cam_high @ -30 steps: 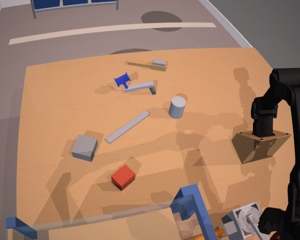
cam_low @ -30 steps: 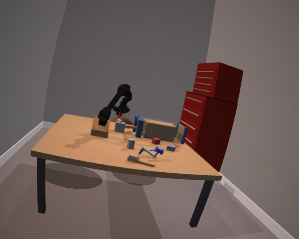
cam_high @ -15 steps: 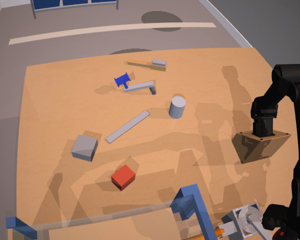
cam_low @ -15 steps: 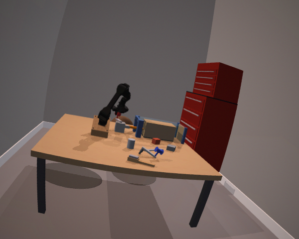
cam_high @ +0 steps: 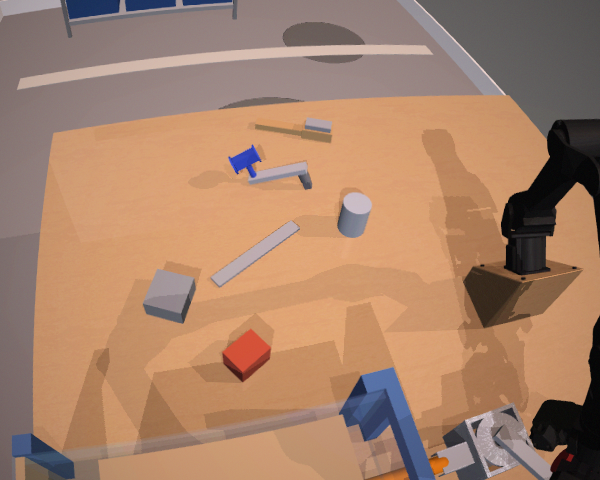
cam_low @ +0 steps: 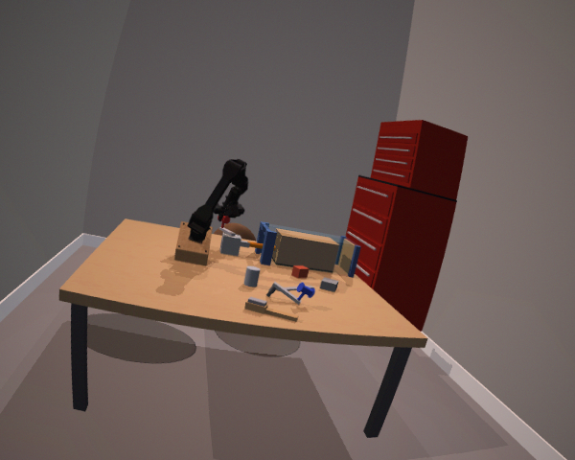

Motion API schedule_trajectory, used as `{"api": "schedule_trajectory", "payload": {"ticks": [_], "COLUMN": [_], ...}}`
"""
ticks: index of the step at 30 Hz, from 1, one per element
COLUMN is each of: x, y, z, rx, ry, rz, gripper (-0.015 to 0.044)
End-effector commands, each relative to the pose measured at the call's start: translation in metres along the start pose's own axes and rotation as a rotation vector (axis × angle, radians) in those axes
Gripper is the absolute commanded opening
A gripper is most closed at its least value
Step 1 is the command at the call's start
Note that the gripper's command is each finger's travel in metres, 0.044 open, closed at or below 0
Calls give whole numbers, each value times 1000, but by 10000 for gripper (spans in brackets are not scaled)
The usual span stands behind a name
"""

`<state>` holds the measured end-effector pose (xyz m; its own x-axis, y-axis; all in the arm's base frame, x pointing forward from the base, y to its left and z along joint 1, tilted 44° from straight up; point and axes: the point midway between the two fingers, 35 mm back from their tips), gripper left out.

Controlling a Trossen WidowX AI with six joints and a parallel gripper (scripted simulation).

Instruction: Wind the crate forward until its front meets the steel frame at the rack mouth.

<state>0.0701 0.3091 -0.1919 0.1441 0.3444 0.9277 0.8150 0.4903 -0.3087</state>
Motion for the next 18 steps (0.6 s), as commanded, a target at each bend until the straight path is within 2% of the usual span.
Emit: {"api": "schedule_trajectory", "payload": {"ticks": [1,18], "x": [-1,2], "y": [-21,-40], "z": [-5,-12], "rx": [4,5], "ry": [-24,-25], "rz": [47,49], "gripper": [0,0]}}
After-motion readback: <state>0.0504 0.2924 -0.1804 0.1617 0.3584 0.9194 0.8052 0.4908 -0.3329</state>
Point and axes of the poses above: the point midway between the two fingers, 35 mm back from their tips, its own x axis back along the fingers, its own y axis across the jaws, z = x × y, and after that the axes turned 6 degrees about -x, right-handed
